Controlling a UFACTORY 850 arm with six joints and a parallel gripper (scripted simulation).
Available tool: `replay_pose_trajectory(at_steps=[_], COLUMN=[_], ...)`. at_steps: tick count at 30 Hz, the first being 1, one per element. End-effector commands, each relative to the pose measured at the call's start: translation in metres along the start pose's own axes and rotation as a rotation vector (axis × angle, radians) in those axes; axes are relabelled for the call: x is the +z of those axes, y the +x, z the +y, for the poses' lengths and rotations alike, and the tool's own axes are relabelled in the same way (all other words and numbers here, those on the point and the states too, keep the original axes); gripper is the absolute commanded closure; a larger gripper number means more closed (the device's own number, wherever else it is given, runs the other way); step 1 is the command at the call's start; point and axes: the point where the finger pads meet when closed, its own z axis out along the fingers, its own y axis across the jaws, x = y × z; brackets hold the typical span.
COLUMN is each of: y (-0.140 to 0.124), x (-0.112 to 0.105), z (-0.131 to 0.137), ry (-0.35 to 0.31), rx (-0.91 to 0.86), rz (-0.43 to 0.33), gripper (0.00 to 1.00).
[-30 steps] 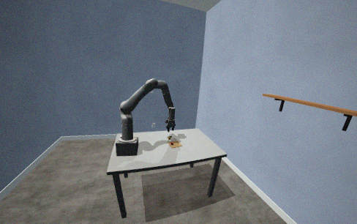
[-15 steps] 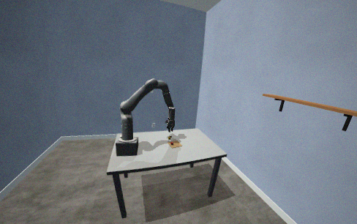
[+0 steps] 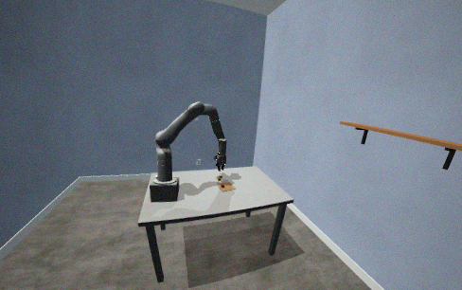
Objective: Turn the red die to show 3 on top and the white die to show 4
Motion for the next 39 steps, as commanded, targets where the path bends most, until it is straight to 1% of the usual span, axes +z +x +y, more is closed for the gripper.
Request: replay_pose_trajectory(at_steps=[1, 20, 39], y=[0.0, 0.0, 0.0], x=[-0.001, 0.004, 0.032], z=[0.001, 0.001, 0.001], ry=[-0.002, -0.004, -0.004], rx=[0.0, -0.001, -0.001], rz=[0.0, 0.003, 0.003], gripper=[0.58, 0.58, 0.58])
